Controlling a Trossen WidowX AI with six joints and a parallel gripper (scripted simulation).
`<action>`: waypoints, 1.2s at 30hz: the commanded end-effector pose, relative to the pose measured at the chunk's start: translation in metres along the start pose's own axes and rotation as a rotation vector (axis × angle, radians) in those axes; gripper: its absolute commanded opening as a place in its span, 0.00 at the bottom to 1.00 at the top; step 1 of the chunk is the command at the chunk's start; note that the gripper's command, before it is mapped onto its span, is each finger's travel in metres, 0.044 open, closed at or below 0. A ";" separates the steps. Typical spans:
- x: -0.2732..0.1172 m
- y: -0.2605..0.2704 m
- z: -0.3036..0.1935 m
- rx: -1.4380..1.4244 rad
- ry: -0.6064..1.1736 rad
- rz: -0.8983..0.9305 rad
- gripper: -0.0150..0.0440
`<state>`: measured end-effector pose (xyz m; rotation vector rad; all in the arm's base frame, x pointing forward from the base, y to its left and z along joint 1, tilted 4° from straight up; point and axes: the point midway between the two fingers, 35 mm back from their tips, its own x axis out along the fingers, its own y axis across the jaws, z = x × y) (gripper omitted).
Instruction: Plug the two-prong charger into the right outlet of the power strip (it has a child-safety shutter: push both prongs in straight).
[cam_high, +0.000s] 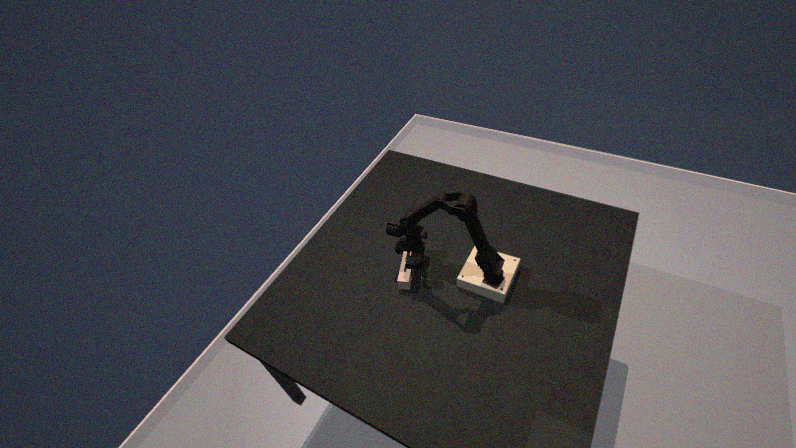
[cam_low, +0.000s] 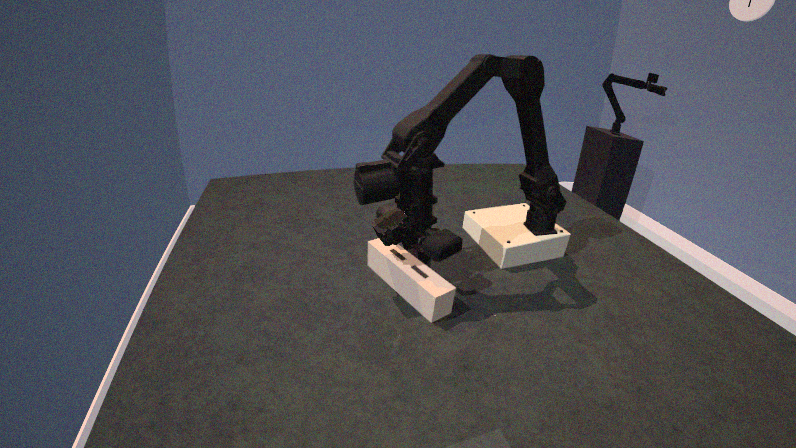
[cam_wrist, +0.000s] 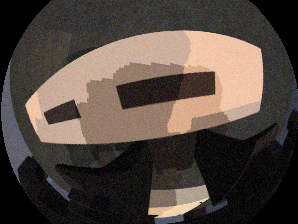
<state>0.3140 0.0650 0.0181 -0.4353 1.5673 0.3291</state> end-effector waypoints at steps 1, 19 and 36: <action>0.000 0.000 0.001 0.000 -0.002 -0.001 0.30; 0.000 0.000 0.000 0.000 -0.003 -0.001 1.00; 0.000 0.000 -0.004 0.000 -0.016 -0.001 1.00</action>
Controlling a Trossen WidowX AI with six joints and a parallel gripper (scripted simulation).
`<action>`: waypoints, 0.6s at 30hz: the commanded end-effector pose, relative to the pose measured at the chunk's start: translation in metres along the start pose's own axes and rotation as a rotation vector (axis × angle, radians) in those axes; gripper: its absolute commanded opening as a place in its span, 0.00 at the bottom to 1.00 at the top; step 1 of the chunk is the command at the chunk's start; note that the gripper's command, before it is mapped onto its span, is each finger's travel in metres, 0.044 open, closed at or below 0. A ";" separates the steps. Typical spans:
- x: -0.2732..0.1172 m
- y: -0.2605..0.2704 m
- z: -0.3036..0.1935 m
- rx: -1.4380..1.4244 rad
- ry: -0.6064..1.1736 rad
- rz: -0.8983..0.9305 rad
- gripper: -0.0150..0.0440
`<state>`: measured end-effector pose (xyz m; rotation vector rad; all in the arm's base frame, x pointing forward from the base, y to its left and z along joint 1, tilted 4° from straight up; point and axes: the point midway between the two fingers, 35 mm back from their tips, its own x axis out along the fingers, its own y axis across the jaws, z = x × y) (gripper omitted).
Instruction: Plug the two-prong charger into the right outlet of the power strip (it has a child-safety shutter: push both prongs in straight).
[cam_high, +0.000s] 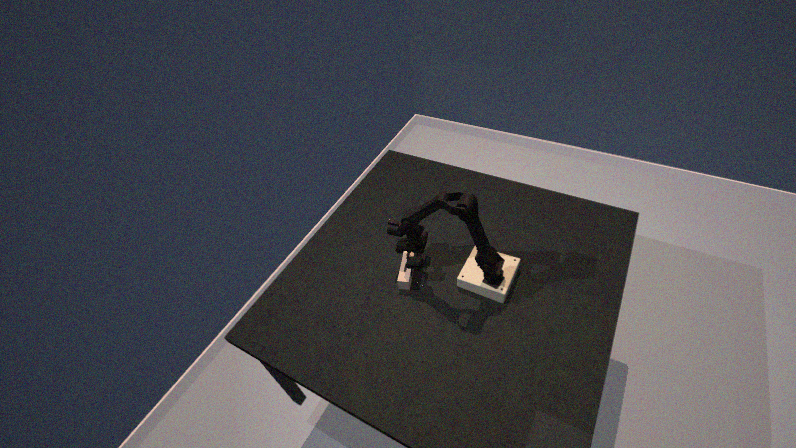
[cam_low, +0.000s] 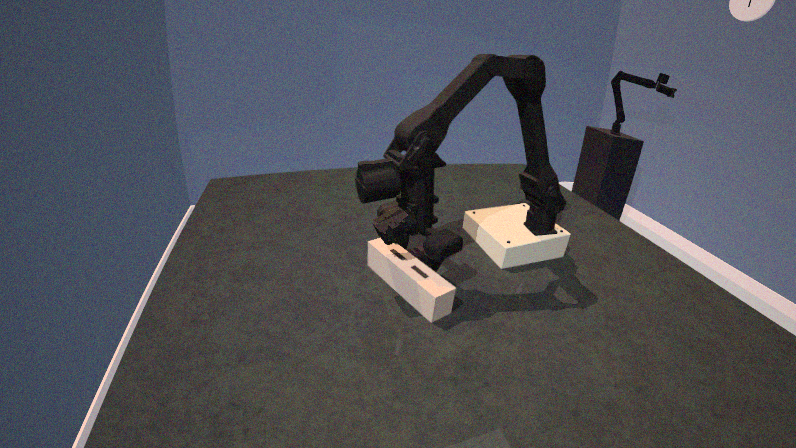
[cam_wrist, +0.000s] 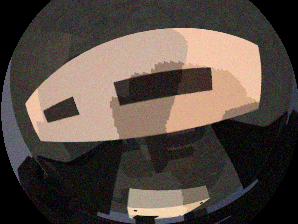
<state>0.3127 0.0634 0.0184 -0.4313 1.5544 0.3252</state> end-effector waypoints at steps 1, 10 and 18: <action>0.001 0.001 -0.002 -0.004 -0.004 0.002 1.00; 0.001 0.001 -0.005 -0.004 -0.011 0.002 1.00; 0.001 0.001 -0.007 -0.004 -0.018 0.001 1.00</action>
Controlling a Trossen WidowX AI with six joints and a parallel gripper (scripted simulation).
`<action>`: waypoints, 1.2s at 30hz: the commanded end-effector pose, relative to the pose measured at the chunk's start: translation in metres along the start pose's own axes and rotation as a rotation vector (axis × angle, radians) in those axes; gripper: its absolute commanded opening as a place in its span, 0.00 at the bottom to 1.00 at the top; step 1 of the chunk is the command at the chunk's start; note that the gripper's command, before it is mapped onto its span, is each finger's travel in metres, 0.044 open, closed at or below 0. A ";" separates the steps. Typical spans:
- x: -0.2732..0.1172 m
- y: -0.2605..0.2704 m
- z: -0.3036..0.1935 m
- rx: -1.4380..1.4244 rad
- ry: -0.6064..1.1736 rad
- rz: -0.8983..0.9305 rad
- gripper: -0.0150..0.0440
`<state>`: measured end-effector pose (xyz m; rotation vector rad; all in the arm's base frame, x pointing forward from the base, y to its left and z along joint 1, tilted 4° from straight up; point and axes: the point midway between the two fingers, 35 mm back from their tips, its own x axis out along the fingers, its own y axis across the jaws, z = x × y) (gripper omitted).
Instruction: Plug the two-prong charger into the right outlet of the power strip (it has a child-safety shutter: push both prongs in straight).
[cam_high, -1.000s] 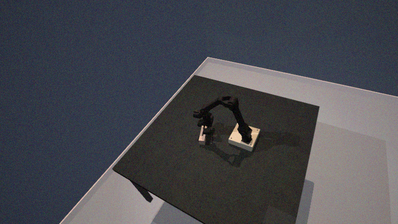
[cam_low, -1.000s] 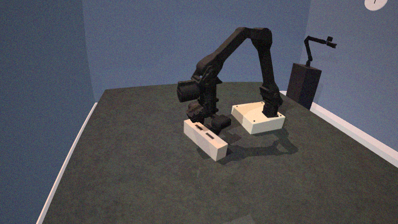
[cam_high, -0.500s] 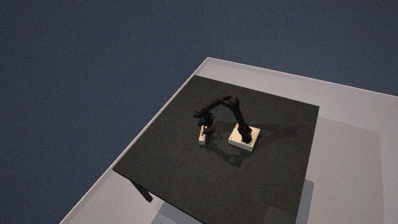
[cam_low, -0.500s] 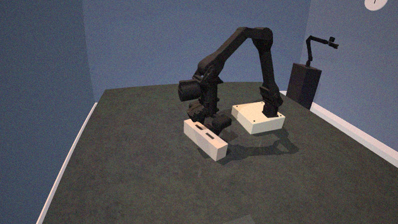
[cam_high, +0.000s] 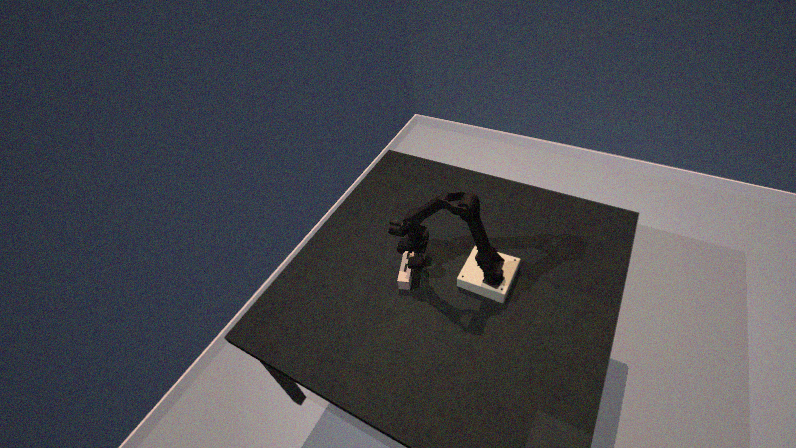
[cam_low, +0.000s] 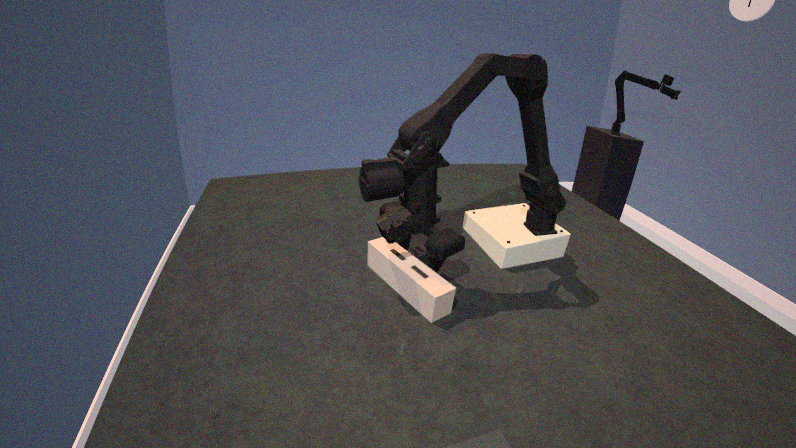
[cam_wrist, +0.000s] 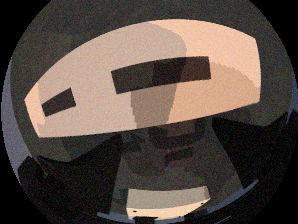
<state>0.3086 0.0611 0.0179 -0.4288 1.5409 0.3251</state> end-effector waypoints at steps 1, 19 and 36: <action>0.000 0.001 -0.002 -0.005 -0.005 0.003 1.00; 0.001 0.001 -0.008 -0.005 -0.015 0.002 1.00; 0.002 -0.001 -0.029 -0.005 -0.013 0.002 1.00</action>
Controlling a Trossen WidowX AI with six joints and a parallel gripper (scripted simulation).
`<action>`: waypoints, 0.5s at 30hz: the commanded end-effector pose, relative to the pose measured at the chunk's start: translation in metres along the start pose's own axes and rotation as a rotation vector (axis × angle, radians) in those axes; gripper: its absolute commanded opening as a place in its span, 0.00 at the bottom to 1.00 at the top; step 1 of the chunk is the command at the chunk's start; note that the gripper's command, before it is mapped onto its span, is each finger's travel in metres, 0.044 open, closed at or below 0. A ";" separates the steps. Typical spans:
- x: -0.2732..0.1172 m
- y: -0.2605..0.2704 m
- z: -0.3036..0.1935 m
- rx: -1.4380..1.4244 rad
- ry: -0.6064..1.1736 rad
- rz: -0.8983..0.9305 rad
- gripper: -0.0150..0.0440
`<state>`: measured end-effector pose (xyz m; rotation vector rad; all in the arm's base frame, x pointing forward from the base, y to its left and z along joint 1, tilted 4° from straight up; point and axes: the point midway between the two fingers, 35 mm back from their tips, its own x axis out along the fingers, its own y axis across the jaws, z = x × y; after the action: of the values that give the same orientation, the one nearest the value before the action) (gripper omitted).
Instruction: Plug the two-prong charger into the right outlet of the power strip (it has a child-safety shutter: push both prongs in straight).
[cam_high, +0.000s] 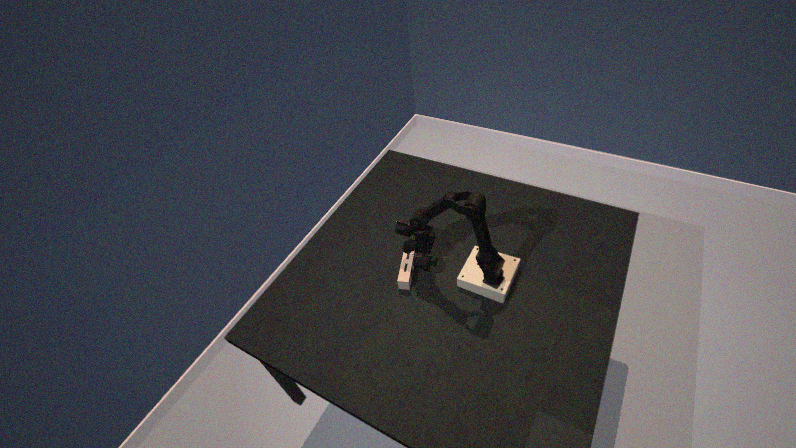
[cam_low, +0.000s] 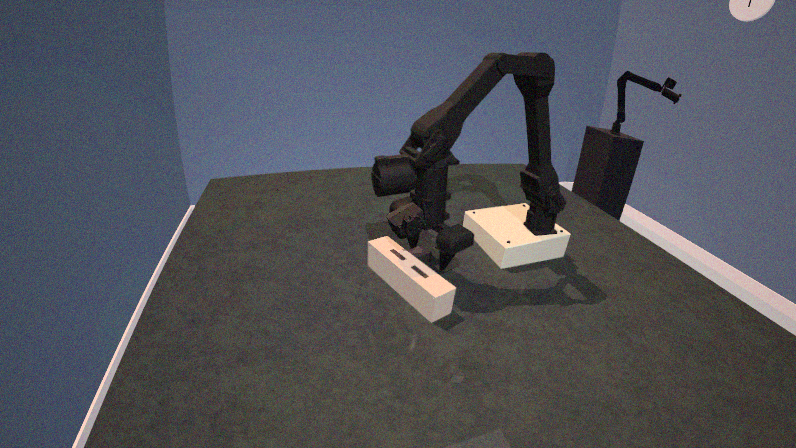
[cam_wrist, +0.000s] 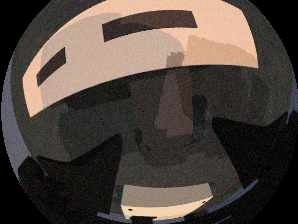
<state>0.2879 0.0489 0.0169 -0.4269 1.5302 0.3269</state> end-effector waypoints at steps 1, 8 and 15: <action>0.000 0.000 -0.006 -0.005 -0.002 0.003 1.00; 0.001 0.000 -0.015 -0.005 -0.002 0.003 1.00; 0.002 0.000 -0.023 -0.005 -0.001 0.003 1.00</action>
<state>0.2719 0.0400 0.0157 -0.4271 1.5314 0.3269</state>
